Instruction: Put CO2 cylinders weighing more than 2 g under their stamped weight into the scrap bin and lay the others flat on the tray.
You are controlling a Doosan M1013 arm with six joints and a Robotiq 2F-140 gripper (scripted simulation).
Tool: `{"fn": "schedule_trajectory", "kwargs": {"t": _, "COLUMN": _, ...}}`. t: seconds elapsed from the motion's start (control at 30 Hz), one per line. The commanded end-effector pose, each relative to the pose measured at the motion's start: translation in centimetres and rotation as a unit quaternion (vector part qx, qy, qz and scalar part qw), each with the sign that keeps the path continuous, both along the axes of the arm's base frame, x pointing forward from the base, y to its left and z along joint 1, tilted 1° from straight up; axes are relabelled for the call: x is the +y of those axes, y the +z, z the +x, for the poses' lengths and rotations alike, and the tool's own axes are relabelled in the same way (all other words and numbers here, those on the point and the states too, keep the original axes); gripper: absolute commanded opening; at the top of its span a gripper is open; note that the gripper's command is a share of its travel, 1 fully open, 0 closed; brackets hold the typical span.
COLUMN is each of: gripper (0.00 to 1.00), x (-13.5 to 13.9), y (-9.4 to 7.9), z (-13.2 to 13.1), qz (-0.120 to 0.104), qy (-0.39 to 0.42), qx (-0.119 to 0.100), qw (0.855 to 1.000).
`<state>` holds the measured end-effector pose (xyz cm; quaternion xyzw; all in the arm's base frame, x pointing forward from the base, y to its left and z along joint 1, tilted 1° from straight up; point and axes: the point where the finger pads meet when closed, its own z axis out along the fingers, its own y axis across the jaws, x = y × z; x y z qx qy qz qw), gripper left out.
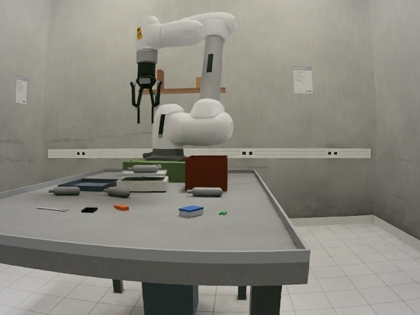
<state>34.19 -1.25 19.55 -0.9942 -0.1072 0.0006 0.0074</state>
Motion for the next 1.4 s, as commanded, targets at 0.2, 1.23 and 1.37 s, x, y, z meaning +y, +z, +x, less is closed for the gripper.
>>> {"fn": "schedule_trajectory", "kwargs": {"t": 0.2, "gripper": 0.39, "x": 0.6, "y": -2.6, "z": 4.0, "qz": -0.001, "qy": 0.236, "qx": -0.004, "qw": 0.972}}
{"fn": "schedule_trajectory", "kwargs": {"t": 1.23, "gripper": 0.39, "x": 2.1, "y": -9.2, "z": 9.7, "qz": 0.002, "qy": 0.699, "qx": -0.011, "qw": 0.715}}
{"fn": "schedule_trajectory", "kwargs": {"t": 1.37, "gripper": 0.39, "x": 2.2, "y": -10.7, "z": 9.7, "qz": 0.002, "qy": 0.699, "qx": -0.011, "qw": 0.715}}
